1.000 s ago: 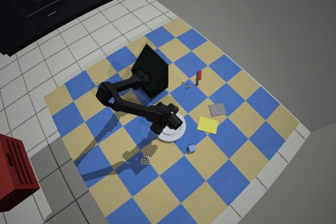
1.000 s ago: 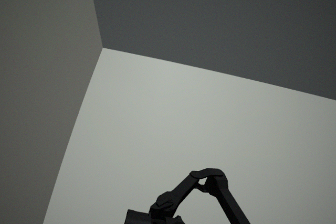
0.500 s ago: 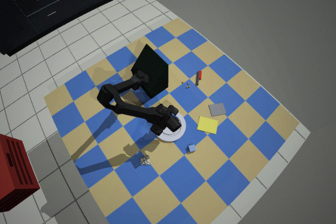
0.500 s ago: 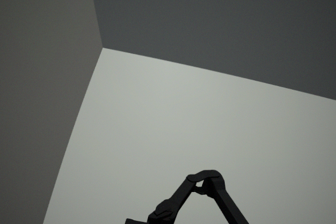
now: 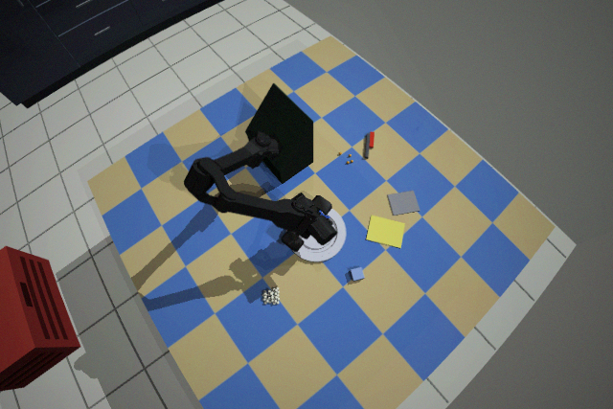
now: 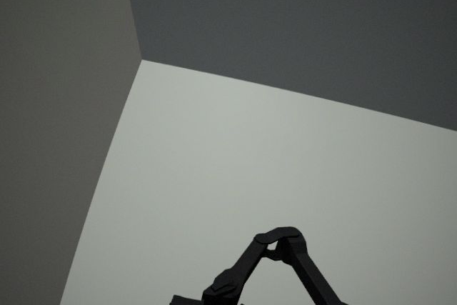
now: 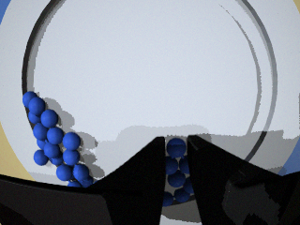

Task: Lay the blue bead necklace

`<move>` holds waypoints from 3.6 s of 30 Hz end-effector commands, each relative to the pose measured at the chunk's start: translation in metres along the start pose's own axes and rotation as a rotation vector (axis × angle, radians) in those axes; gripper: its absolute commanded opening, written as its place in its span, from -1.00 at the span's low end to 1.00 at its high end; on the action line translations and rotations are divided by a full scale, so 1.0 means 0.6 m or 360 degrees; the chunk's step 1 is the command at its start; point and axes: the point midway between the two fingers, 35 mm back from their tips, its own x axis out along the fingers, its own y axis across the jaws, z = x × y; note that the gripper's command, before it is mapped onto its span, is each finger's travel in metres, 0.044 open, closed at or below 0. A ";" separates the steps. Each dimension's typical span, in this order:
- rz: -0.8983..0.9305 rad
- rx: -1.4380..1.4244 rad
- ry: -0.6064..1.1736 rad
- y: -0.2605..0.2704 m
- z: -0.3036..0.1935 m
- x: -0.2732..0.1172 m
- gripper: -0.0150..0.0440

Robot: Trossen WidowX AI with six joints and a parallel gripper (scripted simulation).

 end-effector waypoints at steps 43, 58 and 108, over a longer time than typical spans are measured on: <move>-0.0004 -0.0011 -0.0001 0.000 -0.001 -0.010 -0.49; -0.0006 -0.0010 -0.0002 -0.069 0.020 -0.011 -0.49; -0.0008 -0.0009 -0.0002 -0.081 0.023 -0.011 1.00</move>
